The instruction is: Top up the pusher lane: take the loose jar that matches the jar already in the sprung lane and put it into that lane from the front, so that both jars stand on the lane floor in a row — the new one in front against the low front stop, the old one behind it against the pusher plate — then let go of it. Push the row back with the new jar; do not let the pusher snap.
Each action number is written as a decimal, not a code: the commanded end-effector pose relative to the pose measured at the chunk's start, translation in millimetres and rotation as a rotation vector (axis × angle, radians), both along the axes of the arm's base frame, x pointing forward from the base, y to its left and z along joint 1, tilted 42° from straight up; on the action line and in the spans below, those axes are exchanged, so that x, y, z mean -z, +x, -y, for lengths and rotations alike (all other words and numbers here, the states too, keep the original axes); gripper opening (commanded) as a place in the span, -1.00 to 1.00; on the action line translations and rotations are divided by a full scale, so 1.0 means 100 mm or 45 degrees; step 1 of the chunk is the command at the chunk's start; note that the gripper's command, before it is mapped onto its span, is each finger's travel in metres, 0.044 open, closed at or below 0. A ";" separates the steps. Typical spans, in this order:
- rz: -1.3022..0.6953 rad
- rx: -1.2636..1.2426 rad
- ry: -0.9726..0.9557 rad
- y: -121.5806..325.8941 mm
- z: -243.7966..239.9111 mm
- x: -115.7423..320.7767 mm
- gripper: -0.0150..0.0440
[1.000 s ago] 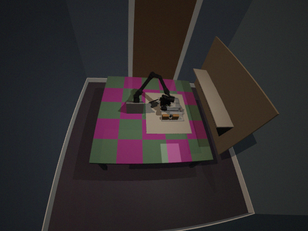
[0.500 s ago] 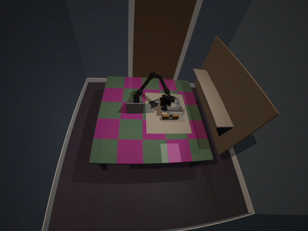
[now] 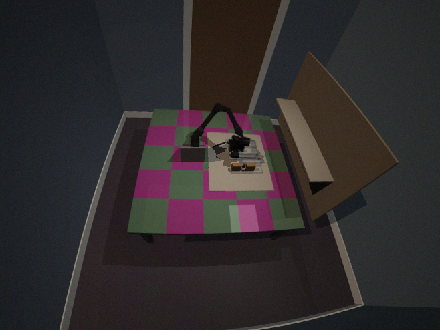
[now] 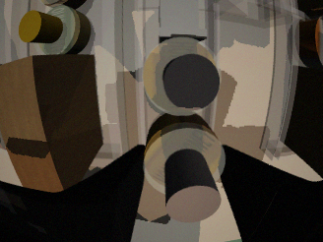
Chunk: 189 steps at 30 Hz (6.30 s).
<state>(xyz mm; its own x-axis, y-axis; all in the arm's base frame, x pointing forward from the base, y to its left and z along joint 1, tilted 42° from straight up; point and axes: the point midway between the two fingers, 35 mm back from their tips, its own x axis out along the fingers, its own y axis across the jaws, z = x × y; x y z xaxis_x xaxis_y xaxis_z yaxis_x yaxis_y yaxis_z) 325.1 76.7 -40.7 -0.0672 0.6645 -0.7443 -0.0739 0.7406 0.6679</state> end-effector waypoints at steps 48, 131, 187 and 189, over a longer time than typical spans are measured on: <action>0.031 0.003 0.005 0.11 -0.01 -0.02 -0.49; 0.031 0.003 0.006 0.04 -0.16 0.14 -0.49; 0.030 0.003 0.006 -0.06 -0.14 0.15 -0.49; 0.030 0.003 0.006 -0.06 -0.14 0.15 -0.49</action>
